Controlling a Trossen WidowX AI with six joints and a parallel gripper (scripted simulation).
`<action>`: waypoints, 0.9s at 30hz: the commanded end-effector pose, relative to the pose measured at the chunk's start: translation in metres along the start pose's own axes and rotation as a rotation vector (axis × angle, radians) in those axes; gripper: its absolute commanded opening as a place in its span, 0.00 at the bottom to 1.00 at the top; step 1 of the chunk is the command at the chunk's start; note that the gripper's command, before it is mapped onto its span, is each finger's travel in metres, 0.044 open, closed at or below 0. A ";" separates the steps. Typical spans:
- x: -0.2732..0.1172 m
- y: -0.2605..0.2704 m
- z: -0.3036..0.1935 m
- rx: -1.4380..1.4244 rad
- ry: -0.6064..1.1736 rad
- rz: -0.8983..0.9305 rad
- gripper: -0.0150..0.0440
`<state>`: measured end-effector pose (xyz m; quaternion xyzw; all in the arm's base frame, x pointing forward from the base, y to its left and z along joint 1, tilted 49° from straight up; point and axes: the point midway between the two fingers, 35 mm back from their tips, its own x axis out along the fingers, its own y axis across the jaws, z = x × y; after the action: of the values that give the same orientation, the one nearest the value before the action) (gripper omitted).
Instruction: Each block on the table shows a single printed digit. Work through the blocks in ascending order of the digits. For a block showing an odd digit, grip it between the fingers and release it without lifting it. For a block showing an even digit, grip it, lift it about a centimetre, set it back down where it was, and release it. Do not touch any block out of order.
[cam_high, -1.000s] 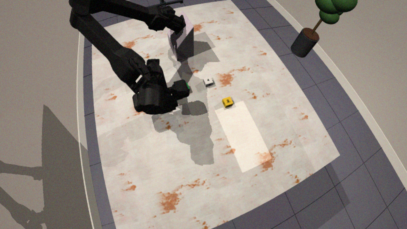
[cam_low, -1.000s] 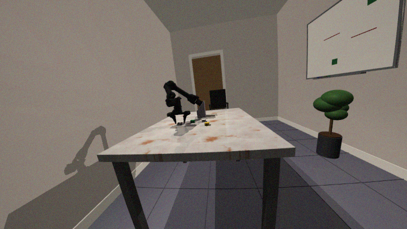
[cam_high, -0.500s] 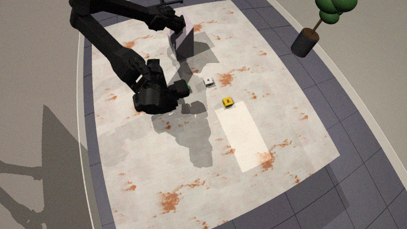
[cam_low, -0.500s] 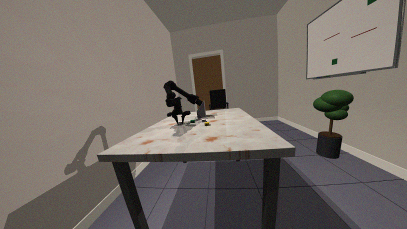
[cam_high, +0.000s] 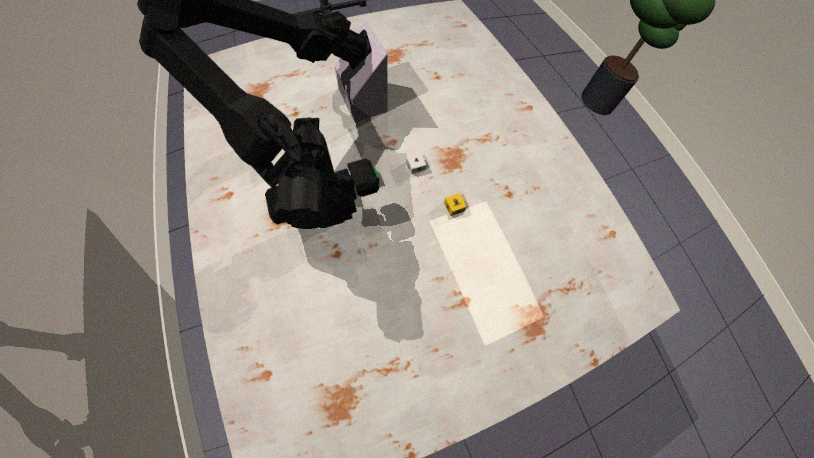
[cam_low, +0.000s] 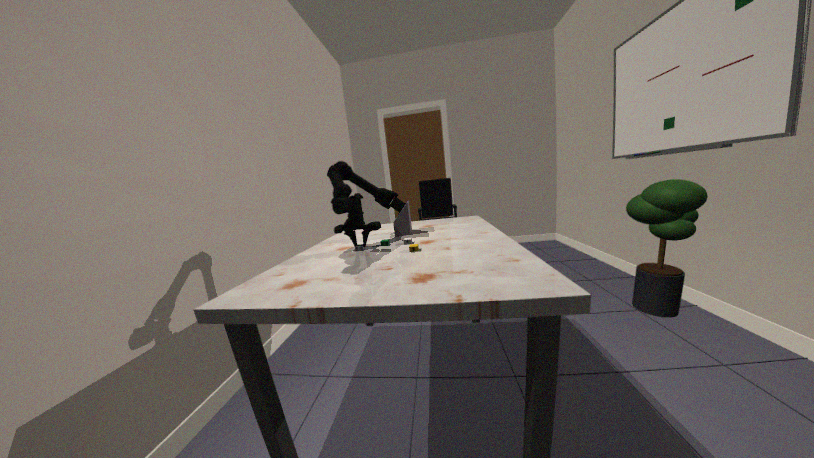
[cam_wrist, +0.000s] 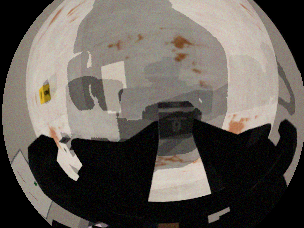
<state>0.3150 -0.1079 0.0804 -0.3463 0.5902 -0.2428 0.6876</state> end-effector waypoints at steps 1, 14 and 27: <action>0.001 0.002 -0.001 -0.007 0.001 0.006 0.46; 0.001 0.002 -0.001 -0.007 0.001 0.006 0.46; -0.008 0.002 -0.001 -0.007 0.001 0.006 0.46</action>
<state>0.3118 -0.1047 0.0805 -0.3487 0.5954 -0.2382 0.6835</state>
